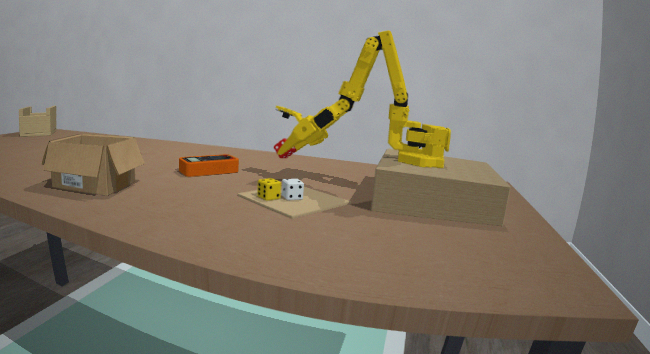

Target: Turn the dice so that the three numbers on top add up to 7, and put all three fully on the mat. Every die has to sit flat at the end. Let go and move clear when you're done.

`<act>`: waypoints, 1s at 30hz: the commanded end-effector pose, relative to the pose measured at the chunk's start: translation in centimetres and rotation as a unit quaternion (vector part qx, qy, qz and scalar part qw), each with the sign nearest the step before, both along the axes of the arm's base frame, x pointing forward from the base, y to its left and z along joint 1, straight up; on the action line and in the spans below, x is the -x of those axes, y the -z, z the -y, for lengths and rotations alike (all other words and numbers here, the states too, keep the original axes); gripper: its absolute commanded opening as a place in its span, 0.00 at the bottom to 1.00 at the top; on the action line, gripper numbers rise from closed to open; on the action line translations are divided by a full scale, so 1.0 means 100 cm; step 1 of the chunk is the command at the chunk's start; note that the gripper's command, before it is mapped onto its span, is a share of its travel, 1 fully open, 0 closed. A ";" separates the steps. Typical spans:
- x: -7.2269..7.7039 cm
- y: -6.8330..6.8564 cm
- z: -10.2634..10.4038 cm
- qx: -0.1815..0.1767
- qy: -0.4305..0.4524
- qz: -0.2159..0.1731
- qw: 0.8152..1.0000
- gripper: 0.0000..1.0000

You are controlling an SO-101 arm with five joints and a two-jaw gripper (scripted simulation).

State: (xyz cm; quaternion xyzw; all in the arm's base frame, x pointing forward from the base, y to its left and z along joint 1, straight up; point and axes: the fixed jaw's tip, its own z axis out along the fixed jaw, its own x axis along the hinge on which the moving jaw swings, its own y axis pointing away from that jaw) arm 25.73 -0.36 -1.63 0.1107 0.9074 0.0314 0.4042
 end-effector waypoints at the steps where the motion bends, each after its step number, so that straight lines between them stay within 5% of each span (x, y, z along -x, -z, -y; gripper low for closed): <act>1: 0.002 0.004 0.012 0.010 0.016 0.012 1.000 0.00; 19: 0.017 0.007 0.076 0.081 0.112 0.108 0.985 0.00; 30: 0.027 0.005 0.094 0.109 0.142 0.134 0.975 0.00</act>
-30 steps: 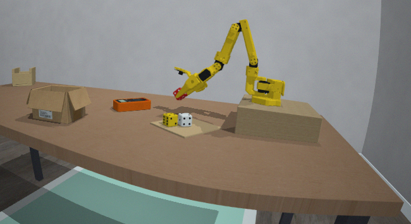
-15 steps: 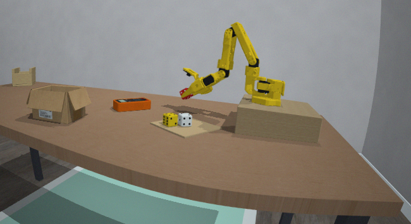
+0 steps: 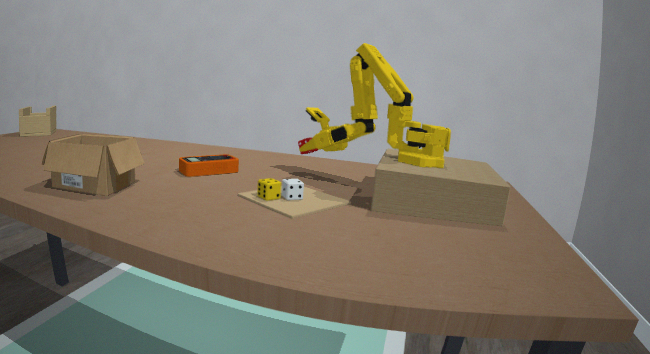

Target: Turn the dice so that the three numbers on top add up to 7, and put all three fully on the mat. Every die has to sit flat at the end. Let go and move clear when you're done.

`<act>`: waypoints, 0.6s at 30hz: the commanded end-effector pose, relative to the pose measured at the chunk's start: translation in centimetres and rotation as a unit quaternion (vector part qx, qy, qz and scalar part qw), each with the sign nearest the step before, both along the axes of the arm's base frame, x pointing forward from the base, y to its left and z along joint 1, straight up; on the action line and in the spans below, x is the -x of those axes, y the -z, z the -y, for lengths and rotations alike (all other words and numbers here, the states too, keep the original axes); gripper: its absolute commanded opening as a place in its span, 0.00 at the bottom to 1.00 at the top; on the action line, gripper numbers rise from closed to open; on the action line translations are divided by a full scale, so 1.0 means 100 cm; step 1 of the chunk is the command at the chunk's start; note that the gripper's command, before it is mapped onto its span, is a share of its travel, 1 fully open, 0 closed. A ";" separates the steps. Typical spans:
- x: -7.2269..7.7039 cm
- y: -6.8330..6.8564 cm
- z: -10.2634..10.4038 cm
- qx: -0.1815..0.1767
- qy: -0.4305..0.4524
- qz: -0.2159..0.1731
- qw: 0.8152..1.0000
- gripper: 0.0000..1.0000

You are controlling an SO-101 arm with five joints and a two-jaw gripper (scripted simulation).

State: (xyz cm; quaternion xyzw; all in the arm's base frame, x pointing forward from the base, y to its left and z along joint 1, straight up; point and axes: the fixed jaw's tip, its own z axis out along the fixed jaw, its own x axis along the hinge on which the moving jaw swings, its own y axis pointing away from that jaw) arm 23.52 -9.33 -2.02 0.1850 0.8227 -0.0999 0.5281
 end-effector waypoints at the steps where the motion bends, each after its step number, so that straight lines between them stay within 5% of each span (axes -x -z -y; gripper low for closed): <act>1: 0.006 0.001 0.005 0.010 0.011 0.005 1.000 0.00; 18: 0.007 0.001 0.006 0.011 0.013 0.006 1.000 0.00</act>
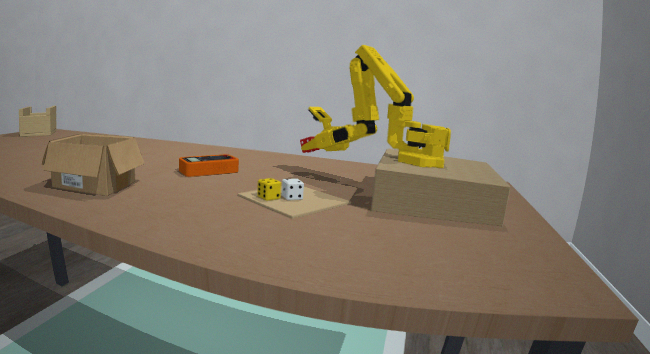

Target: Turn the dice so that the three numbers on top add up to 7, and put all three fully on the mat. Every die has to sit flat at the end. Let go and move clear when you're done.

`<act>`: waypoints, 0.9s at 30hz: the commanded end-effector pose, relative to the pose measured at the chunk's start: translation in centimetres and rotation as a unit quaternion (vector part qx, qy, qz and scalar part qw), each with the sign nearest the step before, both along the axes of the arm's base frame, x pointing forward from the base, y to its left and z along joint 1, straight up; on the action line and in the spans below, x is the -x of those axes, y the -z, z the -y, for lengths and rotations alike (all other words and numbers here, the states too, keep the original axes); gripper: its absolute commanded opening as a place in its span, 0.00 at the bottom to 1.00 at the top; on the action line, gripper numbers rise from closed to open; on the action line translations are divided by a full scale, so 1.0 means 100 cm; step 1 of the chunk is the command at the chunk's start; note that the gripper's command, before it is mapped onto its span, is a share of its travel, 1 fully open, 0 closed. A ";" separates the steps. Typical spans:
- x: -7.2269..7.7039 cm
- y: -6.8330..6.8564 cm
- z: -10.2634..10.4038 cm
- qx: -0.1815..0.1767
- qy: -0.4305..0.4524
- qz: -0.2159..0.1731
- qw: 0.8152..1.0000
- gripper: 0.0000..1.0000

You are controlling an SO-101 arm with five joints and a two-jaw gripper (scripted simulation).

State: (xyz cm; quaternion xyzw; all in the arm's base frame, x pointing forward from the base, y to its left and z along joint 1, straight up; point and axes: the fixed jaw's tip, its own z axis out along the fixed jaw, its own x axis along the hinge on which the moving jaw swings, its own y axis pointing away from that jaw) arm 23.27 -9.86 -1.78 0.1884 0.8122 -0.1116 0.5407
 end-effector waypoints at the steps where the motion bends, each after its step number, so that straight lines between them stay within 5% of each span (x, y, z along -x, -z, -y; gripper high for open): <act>1: 0.004 0.003 0.001 0.000 0.003 -0.008 1.000 0.00; 27: 0.008 0.001 0.004 0.009 0.010 -0.007 1.000 0.00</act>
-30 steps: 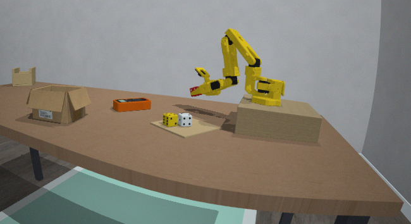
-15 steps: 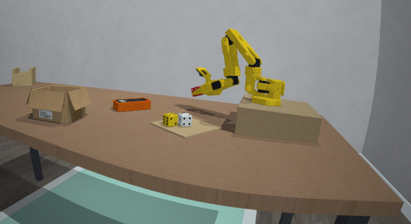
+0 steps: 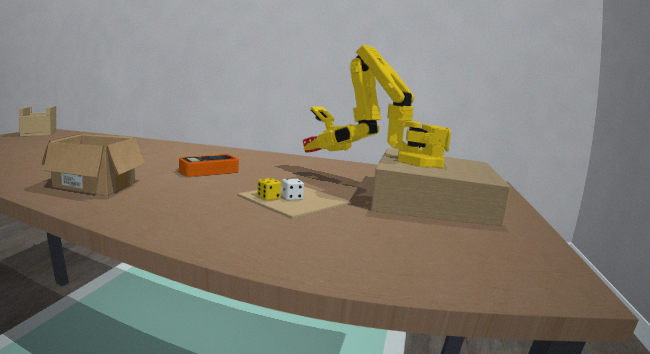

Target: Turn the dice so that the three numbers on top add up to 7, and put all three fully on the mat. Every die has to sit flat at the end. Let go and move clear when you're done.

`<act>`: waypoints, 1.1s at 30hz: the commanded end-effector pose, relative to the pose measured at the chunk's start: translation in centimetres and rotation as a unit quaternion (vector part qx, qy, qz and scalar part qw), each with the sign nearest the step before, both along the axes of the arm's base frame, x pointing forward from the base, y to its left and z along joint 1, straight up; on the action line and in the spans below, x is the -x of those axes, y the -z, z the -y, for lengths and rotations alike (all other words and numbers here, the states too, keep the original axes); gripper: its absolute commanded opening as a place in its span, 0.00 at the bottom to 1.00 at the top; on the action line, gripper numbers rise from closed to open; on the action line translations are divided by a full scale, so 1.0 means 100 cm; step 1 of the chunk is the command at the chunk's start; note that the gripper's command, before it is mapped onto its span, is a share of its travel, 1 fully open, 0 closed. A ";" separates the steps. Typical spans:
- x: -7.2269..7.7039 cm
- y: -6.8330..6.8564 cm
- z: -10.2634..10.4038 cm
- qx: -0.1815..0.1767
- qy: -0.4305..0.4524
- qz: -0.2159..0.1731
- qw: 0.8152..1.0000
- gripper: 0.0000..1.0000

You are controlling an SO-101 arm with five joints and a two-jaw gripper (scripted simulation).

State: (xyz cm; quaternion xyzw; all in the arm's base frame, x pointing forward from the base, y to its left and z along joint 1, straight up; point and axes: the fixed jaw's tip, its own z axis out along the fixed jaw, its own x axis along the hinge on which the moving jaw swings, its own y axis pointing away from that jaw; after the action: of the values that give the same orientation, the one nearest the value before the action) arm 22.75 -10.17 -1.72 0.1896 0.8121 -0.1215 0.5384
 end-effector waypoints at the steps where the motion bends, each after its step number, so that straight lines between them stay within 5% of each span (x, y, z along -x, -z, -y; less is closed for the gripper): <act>1: 0.003 0.002 0.001 0.002 0.003 -0.004 1.000 0.00; 33: 0.003 0.013 0.001 0.002 0.003 -0.004 1.000 0.00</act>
State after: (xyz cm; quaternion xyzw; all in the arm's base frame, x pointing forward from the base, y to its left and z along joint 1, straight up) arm 22.48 -10.05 -2.94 0.1903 0.8152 -0.1206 0.5335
